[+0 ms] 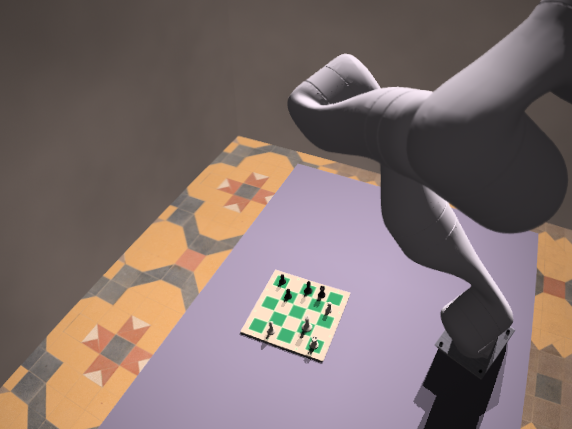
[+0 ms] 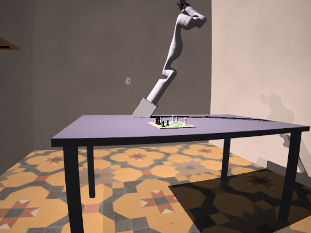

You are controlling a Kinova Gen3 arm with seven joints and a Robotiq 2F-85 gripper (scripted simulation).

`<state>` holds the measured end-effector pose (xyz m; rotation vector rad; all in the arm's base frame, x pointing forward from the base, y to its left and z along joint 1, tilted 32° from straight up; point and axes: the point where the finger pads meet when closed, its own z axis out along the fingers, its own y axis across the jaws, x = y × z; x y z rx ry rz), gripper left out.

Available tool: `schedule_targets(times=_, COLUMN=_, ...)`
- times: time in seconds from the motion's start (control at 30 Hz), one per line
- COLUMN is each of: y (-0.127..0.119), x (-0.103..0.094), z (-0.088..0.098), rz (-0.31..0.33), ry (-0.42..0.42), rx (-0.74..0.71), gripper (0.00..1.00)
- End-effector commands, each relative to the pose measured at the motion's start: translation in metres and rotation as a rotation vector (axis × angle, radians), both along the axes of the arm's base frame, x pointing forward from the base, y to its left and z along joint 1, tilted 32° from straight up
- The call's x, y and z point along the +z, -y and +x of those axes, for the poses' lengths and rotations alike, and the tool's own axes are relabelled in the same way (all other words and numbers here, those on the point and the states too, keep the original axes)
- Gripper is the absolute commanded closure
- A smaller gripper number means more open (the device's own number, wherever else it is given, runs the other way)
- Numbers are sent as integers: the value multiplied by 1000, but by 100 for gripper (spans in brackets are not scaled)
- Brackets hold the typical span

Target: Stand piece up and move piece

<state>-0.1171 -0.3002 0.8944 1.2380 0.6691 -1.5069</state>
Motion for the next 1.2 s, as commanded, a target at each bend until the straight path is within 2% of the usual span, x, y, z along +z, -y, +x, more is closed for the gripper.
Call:
schedule_targets(times=0.0, y=-4, x=-1, z=-1, rz=4, ry=3, rx=-11, gripper=0)
schedule_targets(times=0.37, y=-30, x=-13, z=-9, rz=30, ry=38, rx=-80, gripper=0)
schedule_targets(times=0.53, y=-53, x=-23, z=-15, rz=48, ry=70, rx=-136, gripper=0)
schedule_targets(times=0.87, y=-121, x=-54, z=-31, rz=77, ry=171, rx=-285, gripper=0)
schedule_targets(times=0.93, y=-121, x=-54, z=-31, rz=77, ry=171, rx=-285, gripper=0)
schedule_targets(times=1.17, y=-189, x=-88, z=-41, rz=83, ry=281, rx=-415, gripper=0)
